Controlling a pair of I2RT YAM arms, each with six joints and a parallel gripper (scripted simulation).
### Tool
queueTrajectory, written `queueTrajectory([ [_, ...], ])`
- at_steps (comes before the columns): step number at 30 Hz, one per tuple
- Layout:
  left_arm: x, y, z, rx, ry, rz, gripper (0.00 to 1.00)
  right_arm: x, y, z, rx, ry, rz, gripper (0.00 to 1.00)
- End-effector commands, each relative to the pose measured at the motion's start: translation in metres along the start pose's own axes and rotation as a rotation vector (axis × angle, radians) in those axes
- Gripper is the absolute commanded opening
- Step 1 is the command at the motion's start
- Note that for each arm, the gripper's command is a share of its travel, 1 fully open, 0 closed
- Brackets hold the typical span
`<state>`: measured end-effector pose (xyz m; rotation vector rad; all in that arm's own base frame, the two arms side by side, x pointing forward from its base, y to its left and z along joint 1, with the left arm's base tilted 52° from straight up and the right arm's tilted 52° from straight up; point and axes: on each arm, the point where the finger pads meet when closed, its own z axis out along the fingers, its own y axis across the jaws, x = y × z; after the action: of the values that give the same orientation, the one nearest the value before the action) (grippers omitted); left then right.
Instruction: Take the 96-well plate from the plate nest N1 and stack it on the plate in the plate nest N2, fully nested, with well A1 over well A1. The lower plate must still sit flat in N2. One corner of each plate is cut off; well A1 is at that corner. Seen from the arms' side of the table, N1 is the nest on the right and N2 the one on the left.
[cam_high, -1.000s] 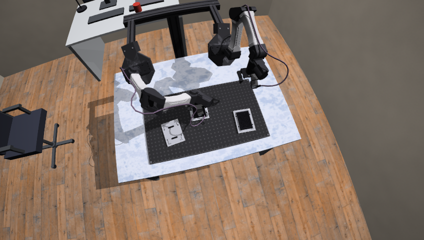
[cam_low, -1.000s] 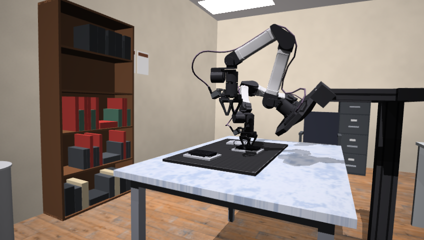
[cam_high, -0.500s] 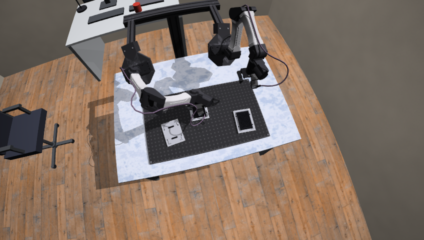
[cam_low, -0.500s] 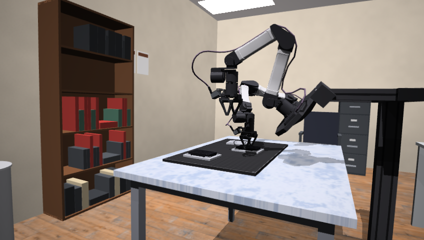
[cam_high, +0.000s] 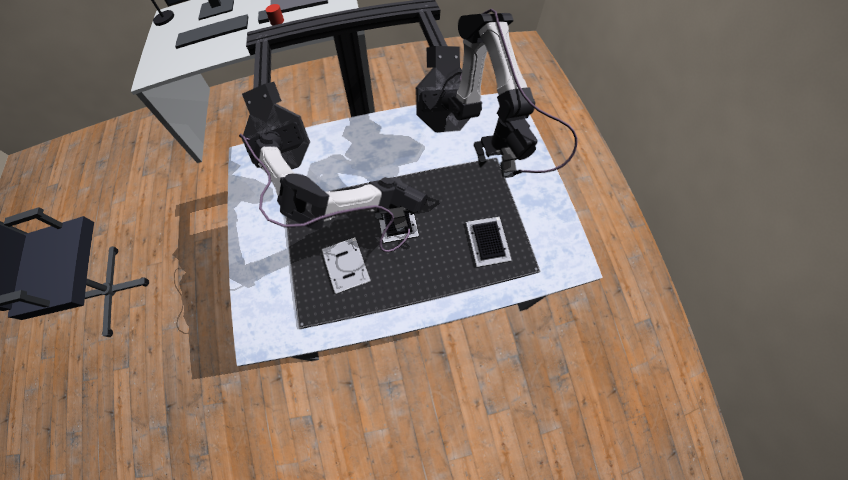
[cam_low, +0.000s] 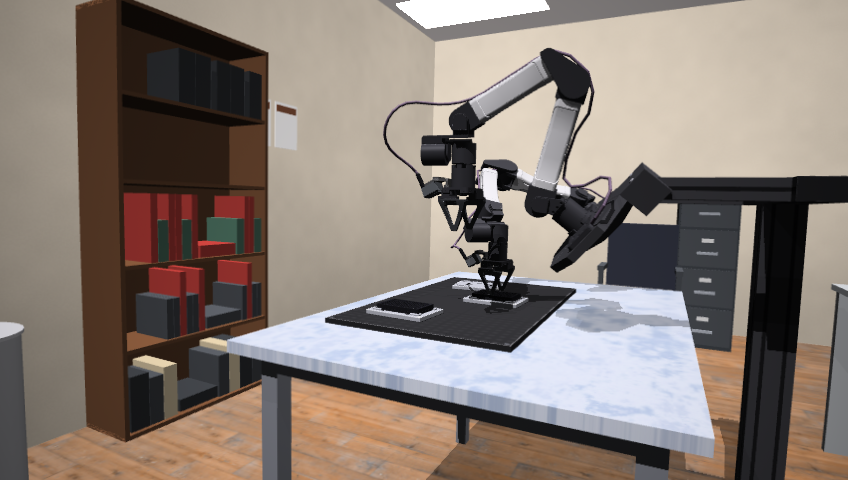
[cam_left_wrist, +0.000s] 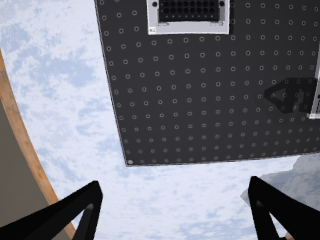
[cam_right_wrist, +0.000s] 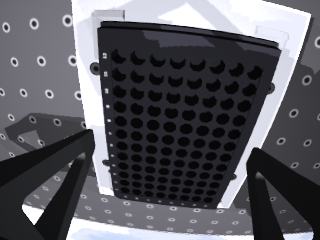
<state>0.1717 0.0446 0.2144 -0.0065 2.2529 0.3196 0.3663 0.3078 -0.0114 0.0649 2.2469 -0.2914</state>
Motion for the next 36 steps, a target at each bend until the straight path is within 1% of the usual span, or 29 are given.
queueTrajectory([
  [1, -0.002, 0.002, -0.002, -0.009, -0.005, -0.006, 1.0, -0.001, 0.001, -0.016, -0.011, -0.012, -0.012, 1.0],
  [5, -0.002, 0.002, -0.002, -0.009, -0.005, -0.006, 1.0, 0.0, 0.002, -0.028, -0.014, -0.013, -0.015, 1.0],
  [7, -0.002, 0.002, -0.002, -0.009, -0.005, -0.006, 1.0, 0.0, 0.002, -0.028, -0.014, -0.013, -0.015, 1.0],
  [13, -0.002, 0.002, -0.002, -0.009, -0.005, -0.006, 1.0, -0.007, 0.007, -0.047, -0.026, -0.021, 0.002, 1.0],
  [22, -0.002, 0.002, -0.002, -0.009, -0.005, -0.006, 1.0, -0.006, 0.007, -0.071, -0.027, -0.02, 0.003, 1.0],
  [24, -0.002, 0.002, -0.002, -0.009, -0.005, -0.006, 1.0, -0.006, 0.007, -0.071, -0.027, -0.02, 0.003, 1.0],
  [25, -0.002, 0.002, -0.002, -0.009, -0.005, -0.006, 1.0, -0.012, -0.001, -0.064, -0.003, -0.014, 0.02, 1.0],
  [26, -0.002, 0.002, -0.002, -0.009, -0.005, -0.006, 1.0, -0.006, 0.007, -0.076, -0.028, -0.02, 0.003, 1.0],
  [36, -0.002, 0.002, -0.002, -0.009, -0.005, -0.006, 1.0, -0.006, 0.006, -0.103, -0.029, -0.019, 0.003, 1.0],
])
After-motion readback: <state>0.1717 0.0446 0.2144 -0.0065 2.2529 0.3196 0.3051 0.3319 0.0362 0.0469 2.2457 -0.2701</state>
